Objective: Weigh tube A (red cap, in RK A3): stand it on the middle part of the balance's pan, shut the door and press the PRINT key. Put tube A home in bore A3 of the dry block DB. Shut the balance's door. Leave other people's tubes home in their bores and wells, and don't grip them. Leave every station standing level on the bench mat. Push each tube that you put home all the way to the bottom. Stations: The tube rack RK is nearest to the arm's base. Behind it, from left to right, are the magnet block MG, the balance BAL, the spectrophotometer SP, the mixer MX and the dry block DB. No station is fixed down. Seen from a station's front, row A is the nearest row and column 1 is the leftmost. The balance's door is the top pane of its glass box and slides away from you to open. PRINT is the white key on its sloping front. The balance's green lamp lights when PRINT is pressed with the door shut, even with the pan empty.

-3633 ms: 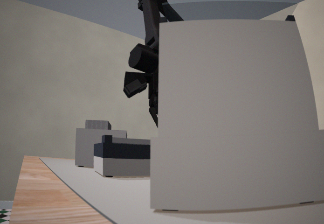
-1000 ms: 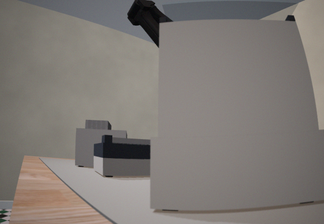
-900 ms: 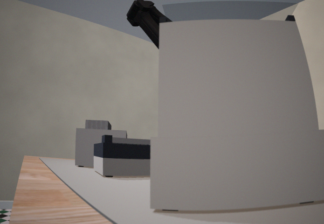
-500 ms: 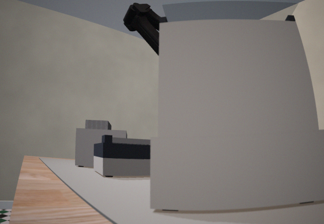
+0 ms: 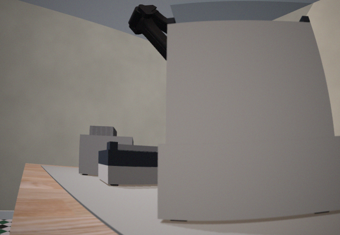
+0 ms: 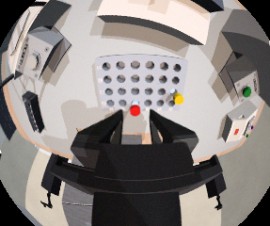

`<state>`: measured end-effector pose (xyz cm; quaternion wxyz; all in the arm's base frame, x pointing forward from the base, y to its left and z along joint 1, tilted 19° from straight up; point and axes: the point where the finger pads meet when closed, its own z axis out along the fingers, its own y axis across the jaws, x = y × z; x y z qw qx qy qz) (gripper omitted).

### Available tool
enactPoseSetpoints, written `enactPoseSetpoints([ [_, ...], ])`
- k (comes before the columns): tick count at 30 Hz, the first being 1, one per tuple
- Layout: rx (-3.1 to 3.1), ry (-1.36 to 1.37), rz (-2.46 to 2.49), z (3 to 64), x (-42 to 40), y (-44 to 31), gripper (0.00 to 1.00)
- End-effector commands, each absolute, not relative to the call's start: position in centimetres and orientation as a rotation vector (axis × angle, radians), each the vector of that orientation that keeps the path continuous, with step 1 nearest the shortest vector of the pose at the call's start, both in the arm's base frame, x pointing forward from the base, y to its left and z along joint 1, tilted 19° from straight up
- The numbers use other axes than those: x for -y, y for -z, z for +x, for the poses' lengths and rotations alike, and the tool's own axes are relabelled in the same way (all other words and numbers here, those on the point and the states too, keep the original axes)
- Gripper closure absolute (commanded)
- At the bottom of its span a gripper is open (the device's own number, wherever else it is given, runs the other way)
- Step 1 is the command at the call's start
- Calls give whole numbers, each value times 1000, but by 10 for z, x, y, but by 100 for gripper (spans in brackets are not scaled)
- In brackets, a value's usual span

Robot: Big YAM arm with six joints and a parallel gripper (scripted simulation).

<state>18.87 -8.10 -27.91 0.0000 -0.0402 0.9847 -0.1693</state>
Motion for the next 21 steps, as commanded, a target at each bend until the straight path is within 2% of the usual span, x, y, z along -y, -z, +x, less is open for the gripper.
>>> enactPoseSetpoints([
  [1,-3095,529,-125,188,84,283,64],
  [21,-3096,529,-125,187,86,291,64],
])
